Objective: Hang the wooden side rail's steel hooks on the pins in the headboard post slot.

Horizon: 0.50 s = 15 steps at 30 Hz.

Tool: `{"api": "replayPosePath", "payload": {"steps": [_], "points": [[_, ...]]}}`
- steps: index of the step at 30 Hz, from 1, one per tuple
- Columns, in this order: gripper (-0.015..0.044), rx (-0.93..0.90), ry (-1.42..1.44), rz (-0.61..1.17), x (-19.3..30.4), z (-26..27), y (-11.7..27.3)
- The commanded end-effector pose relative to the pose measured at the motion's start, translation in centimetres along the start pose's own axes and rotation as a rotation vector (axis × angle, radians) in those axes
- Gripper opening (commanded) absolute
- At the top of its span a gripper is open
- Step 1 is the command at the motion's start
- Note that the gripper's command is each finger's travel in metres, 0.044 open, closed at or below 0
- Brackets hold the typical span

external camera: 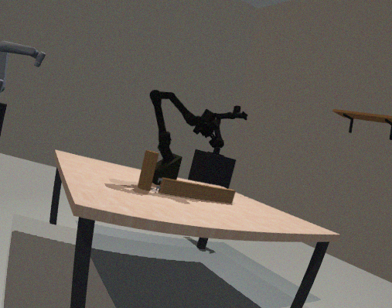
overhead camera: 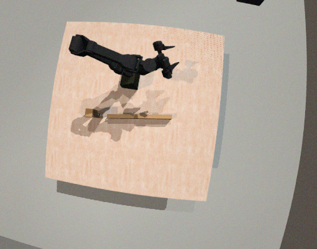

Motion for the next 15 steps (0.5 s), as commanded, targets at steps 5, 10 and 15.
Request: {"api": "replayPosePath", "payload": {"steps": [5,10,15], "points": [[0.044,0.111,-0.227,-0.124,-0.9,-1.4,2.1],[0.044,0.238,-0.557,-0.331,-1.7,-3.3,5.4],[0.044,0.312,-0.892,-0.582,-2.0,-5.2,8.9]]}}
Point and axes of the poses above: the point midway between the two fingers, 35 mm back from their tips, its own y axis back along the fingers, its own z axis across the jaws, x = y × z, the point moved 8 cm from there along y, back along the fingers, and after that the axes turned 9 degrees about -y, right-handed, at the moved point
